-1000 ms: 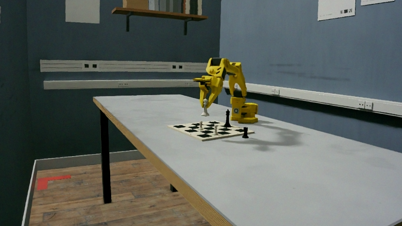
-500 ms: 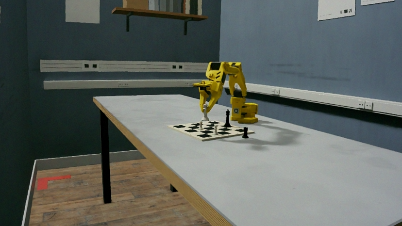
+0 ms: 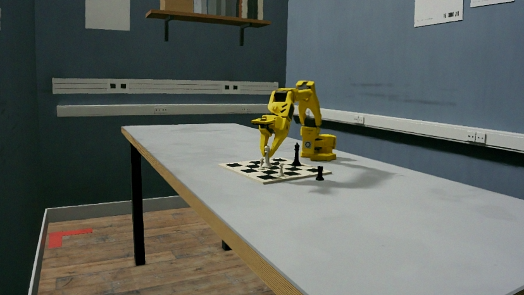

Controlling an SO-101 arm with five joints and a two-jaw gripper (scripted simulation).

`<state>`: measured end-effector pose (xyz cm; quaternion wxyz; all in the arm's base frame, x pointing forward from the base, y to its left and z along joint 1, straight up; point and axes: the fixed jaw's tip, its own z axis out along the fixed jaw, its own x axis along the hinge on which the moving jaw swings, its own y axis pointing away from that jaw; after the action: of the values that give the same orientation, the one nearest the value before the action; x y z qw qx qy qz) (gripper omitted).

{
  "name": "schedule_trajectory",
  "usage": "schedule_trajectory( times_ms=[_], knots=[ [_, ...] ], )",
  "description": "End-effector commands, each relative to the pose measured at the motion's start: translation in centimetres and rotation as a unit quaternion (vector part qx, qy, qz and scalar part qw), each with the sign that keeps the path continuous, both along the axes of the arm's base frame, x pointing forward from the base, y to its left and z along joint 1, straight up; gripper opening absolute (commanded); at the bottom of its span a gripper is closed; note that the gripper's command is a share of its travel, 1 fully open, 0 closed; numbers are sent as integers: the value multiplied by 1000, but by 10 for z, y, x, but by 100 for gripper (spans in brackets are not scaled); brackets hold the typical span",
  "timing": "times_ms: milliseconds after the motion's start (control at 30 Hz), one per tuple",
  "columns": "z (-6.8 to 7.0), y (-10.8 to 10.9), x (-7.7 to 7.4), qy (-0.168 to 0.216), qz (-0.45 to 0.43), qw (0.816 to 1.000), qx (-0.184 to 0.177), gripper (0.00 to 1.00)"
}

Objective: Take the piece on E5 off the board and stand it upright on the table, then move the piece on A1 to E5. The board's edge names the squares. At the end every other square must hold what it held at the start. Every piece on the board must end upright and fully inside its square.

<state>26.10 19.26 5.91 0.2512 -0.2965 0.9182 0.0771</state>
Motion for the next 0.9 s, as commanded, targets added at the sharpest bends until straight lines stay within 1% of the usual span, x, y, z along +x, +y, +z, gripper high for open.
schedule_trajectory(
  times_ms=[0, 67, 267, 467, 867],
  knots=[
    [-2, 3, -1, -10, 3, 1000, 9, 0],
    [-2, 3, -1, -10, 3, 1000, 9, 0],
    [-12, 3, -1, -10, 3, 1000, 9, 0],
    [-18, 3, -1, -10, 3, 1000, 9, 0],
    [-20, 3, -1, -10, 3, 1000, 9, 0]
  ],
)
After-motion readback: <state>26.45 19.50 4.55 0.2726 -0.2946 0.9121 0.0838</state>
